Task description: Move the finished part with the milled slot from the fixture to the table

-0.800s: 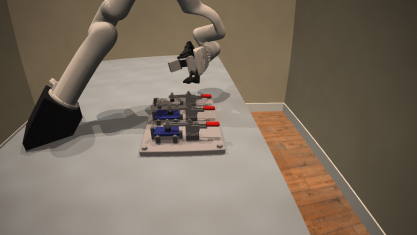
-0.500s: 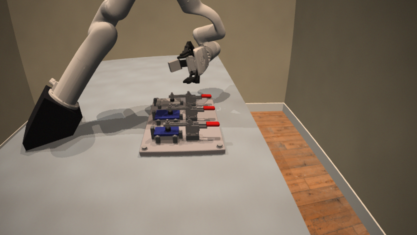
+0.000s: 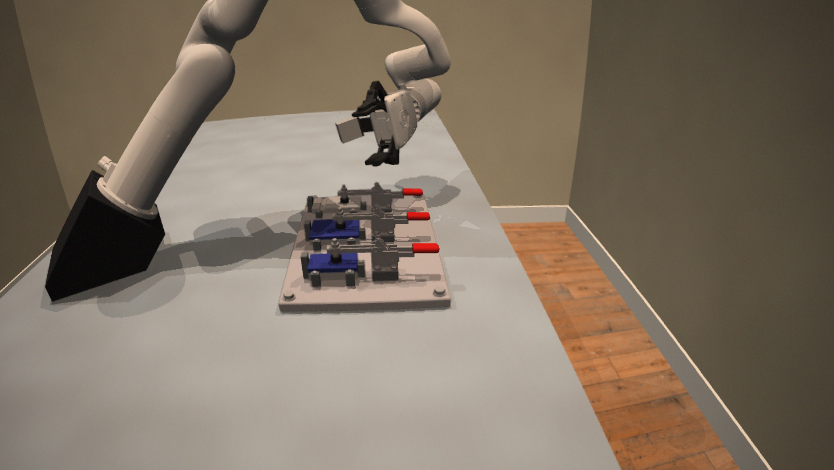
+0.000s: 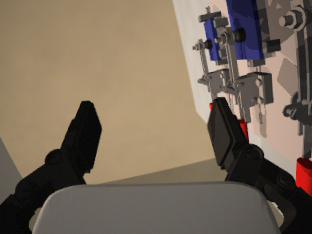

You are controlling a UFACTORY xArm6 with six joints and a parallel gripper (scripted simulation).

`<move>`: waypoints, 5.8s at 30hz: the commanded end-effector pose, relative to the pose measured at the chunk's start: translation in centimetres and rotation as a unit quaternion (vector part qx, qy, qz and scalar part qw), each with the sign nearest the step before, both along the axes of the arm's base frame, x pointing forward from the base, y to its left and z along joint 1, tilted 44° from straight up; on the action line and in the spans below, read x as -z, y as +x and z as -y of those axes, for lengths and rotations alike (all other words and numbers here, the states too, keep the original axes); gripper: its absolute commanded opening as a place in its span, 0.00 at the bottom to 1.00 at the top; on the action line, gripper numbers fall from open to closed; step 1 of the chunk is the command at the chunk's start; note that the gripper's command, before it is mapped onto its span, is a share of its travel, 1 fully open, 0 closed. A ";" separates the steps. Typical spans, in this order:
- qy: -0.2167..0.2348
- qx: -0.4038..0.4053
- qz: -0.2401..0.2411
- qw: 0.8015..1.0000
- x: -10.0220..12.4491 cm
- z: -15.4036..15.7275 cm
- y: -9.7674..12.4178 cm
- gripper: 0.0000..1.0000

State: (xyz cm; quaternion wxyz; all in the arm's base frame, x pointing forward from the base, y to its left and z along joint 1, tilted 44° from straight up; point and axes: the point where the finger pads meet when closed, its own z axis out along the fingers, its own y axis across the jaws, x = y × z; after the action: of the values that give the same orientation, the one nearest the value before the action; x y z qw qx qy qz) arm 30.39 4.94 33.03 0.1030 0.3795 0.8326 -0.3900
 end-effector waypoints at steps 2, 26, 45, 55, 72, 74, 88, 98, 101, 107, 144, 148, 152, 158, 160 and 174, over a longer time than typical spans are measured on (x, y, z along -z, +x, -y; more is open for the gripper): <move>0.079 0.022 0.050 0.995 -0.5 -0.3 -1.7 1.00; 0.356 0.111 0.225 0.900 -2.9 -3.5 -7.0 1.00; 0.554 0.177 0.340 0.739 -6.9 -6.7 -10.2 1.00; 0.611 0.194 0.368 0.673 -8.6 -7.5 -11.1 1.00; 0.611 0.194 0.368 0.673 -8.6 -7.5 -11.2 1.00; 0.611 0.194 0.368 0.673 -8.6 -7.5 -11.1 1.00; 0.611 0.194 0.368 0.673 -8.6 -7.5 -11.1 1.00; 0.611 0.194 0.368 0.673 -8.6 -7.5 -11.1 1.00; 0.611 0.194 0.368 0.673 -8.6 -7.5 -11.1 1.00; 0.611 0.194 0.368 0.673 -8.6 -7.5 -11.1 1.00; 0.563 0.444 0.365 0.593 -4.6 -4.2 -10.1 1.00; 0.554 0.484 0.363 0.572 -4.1 -3.7 -9.9 1.00; 0.554 0.484 0.363 0.572 -4.1 -3.7 -9.9 1.00; 0.554 0.484 0.363 0.572 -4.1 -3.7 -9.9 1.00; 0.554 0.484 0.363 0.572 -4.1 -3.7 -9.9 1.00; 0.513 0.632 0.346 0.467 -2.3 -1.8 -9.4 1.00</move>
State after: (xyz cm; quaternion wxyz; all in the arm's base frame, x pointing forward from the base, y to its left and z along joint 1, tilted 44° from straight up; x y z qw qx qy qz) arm 20.78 7.42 35.77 -0.0769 0.8713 0.3697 0.3135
